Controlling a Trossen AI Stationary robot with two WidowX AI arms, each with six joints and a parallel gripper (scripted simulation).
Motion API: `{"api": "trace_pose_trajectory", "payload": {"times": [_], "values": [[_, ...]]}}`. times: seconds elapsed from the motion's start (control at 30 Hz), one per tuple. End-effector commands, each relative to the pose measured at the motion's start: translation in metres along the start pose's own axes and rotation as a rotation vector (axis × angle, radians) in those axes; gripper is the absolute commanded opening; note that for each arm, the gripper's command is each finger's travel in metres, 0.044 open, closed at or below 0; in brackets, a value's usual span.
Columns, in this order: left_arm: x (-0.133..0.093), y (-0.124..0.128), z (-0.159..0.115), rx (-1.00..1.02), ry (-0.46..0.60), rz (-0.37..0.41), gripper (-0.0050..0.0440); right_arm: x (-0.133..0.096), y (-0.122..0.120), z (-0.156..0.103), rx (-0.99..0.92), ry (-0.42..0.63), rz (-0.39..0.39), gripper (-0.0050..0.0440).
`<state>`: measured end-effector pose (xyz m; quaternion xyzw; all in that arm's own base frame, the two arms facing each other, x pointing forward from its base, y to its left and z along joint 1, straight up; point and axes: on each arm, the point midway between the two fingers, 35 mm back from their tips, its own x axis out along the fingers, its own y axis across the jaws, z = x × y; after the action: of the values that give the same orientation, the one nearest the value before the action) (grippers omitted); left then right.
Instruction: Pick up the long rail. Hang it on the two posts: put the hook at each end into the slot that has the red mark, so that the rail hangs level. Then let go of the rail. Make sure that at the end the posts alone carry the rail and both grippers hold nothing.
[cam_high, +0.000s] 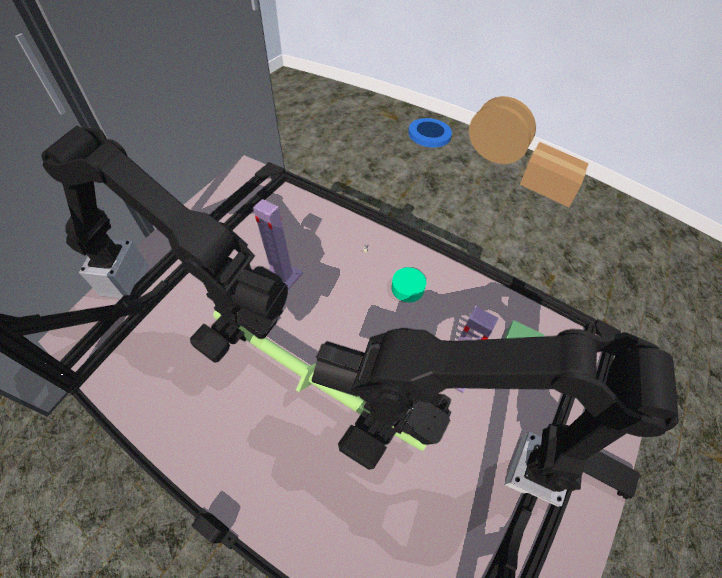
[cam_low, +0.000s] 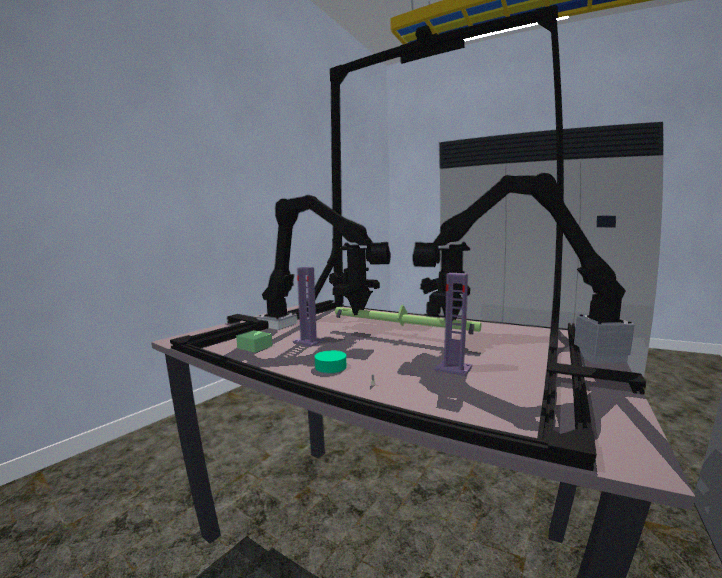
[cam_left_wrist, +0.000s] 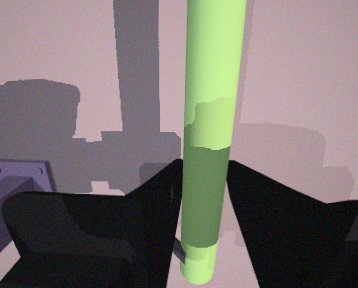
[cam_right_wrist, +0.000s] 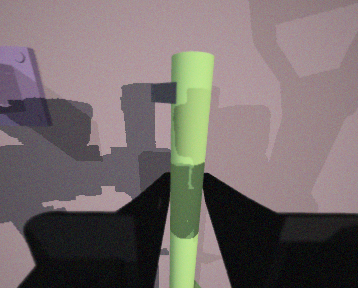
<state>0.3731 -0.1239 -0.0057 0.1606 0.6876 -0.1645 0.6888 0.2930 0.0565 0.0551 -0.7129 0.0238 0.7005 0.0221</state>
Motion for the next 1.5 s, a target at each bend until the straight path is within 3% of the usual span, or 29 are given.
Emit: {"api": "trace_pose_trajectory", "payload": {"times": [0.0, 1.47], "values": [[0.003, 0.000, -0.001, 0.001, -0.002, -0.003, 0.0000, 0.003, 0.000, 0.000, 0.004, 0.002, -0.005, 0.0000], [0.039, 0.000, 0.000, 0.001, 0.002, 0.003, 0.0000, 0.039, -0.001, 0.000, 0.000, -0.012, -0.003, 0.0000]]}}
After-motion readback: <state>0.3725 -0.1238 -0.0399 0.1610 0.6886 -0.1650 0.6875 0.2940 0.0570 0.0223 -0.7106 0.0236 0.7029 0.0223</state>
